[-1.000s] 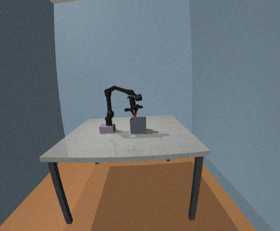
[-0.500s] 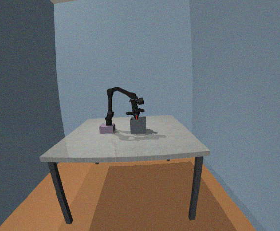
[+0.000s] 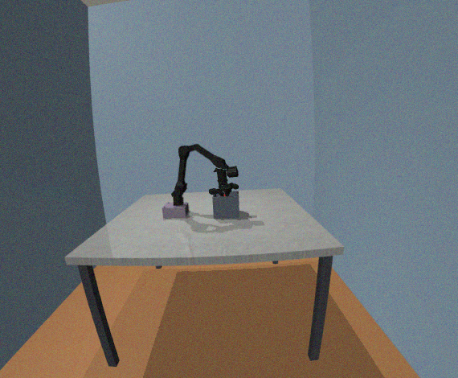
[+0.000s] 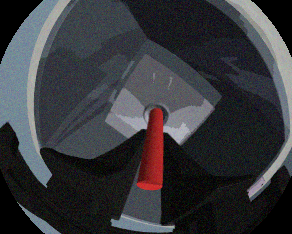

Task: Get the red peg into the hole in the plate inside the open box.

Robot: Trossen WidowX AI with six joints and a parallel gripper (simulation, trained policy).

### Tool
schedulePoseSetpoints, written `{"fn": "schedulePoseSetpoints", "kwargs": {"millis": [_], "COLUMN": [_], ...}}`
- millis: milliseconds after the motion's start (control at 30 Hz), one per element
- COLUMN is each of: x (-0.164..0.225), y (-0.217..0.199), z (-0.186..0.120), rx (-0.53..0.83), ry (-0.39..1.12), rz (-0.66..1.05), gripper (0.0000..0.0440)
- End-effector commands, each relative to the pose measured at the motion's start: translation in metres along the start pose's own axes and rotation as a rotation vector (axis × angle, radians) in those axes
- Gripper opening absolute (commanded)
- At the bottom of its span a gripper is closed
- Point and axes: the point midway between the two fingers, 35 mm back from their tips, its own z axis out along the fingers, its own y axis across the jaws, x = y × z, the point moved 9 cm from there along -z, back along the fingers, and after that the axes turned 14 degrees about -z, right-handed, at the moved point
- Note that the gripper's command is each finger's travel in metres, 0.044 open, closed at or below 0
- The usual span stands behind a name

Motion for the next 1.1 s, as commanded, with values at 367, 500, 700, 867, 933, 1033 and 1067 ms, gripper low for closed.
{"fn": "schedulePoseSetpoints", "kwargs": {"millis": [367,500,700,867,933,1033,1067], "x": [-0.008,-0.014,-0.024,-0.032,-0.035,-0.039,-0.04], "y": [0.003,0.002,0.003,0.003,0.003,0.004,0.003], "z": [0.007,0.0,-0.019,-0.035,-0.042,-0.051,-0.053], "rx": [0.015,-0.011,-0.073,-0.134,-0.158,-0.194,-0.205], "ry": [0.052,0.072,0.094,0.102,0.104,0.106,0.107], "rz": [-0.032,-0.015,0.006,0.015,0.017,0.017,0.017], "gripper": [0.0113,0.0145,0.0171,0.0186,0.0192,0.02,0.0203]}}
